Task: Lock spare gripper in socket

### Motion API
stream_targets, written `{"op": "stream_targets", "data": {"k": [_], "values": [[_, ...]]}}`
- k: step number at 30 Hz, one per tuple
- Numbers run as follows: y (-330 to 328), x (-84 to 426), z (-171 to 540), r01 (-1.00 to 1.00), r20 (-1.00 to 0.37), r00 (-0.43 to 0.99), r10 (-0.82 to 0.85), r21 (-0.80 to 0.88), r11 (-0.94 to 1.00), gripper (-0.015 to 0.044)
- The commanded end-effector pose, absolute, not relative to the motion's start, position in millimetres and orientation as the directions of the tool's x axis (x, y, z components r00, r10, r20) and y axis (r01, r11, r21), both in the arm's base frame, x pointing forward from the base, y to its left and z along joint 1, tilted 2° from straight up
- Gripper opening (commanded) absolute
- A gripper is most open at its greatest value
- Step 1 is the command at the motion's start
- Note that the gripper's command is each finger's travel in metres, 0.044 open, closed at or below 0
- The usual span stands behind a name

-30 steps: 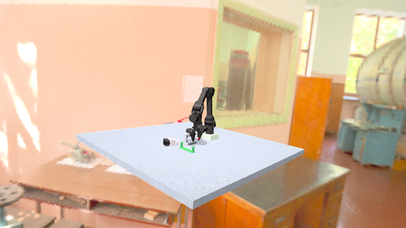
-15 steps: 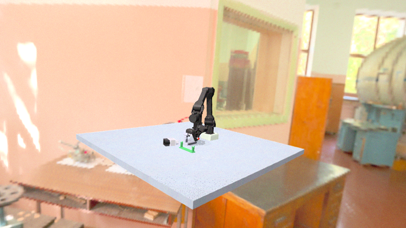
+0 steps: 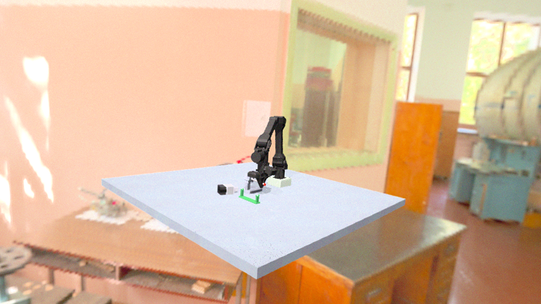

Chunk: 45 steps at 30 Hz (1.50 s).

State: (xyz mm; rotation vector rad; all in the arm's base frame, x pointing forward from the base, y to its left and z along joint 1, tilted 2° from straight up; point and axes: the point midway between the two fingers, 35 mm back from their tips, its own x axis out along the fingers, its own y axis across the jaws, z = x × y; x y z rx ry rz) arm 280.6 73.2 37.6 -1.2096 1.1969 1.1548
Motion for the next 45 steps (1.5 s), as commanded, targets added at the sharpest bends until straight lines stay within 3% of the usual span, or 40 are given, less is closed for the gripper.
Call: {"op": "stream_targets", "data": {"k": [1, 45], "values": [[76, 282, 41, -0.998, -0.998, 0.042, 0.056, -0.04, 0.042, 0.0], [103, 285, 49, -0.998, -0.992, 0.05, 0.113, -0.045, 0.048, 0.0]]}}
